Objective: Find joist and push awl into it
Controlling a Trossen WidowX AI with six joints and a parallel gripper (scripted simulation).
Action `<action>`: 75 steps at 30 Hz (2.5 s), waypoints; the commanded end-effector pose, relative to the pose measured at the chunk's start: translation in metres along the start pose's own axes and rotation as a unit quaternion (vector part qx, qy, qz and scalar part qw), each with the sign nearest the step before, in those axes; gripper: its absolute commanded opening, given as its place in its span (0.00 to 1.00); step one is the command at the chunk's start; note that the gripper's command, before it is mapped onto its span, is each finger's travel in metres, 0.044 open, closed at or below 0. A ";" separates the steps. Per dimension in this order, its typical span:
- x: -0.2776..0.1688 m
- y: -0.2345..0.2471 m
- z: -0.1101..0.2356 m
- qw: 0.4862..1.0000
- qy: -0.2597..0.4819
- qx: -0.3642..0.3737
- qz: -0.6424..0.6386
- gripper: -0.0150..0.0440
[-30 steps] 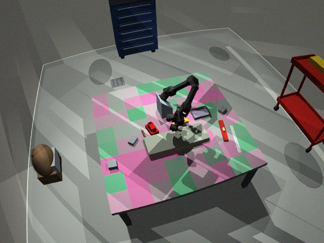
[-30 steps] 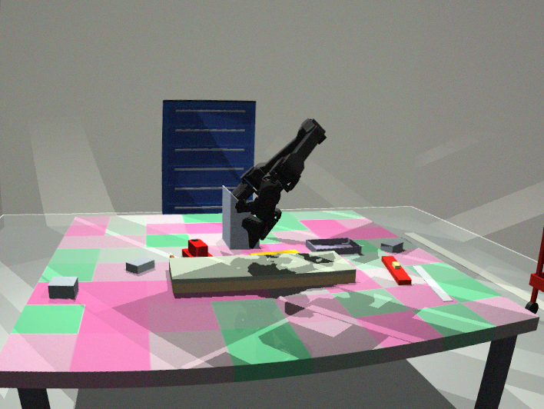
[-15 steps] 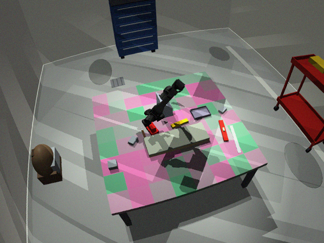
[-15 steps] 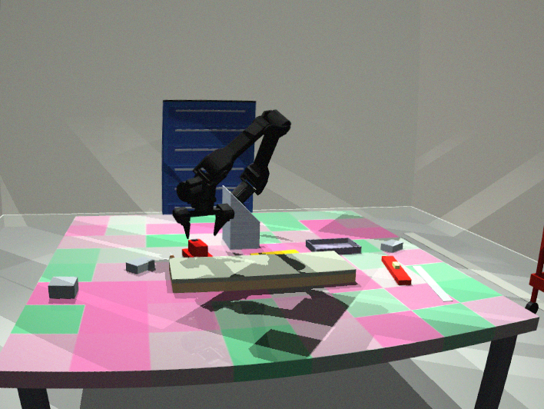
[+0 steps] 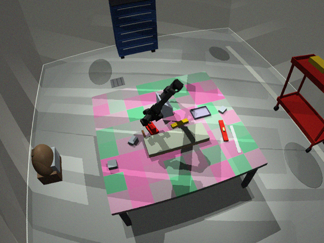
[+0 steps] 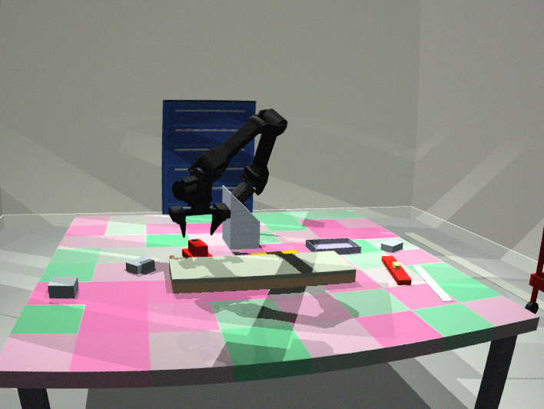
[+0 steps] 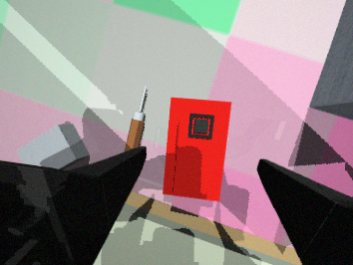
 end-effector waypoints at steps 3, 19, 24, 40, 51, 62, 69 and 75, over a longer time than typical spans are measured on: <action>0.001 0.001 -0.009 1.000 -0.003 -0.003 0.001 1.00; -0.007 0.002 -0.034 1.000 -0.003 -0.003 0.002 1.00; -0.009 0.001 -0.042 1.000 -0.003 -0.004 0.002 1.00; -0.011 0.001 -0.052 1.000 -0.003 -0.004 0.001 0.74; -0.011 0.001 -0.052 1.000 -0.003 -0.004 0.001 0.62; -0.010 0.002 -0.044 1.000 -0.003 -0.004 0.001 0.40; 0.003 0.004 0.009 1.000 -0.003 -0.001 0.001 0.25; 0.017 0.001 0.048 1.000 -0.004 -0.002 0.000 0.25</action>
Point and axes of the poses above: the point midway between the two fingers, 35 mm back from their tips, its own z axis back along the fingers, its own y axis across the jaws, x = y × z, the point moved 3 cm from there along z, back along the fingers, and after that the axes turned 3 degrees about z, right-handed, at the moved point
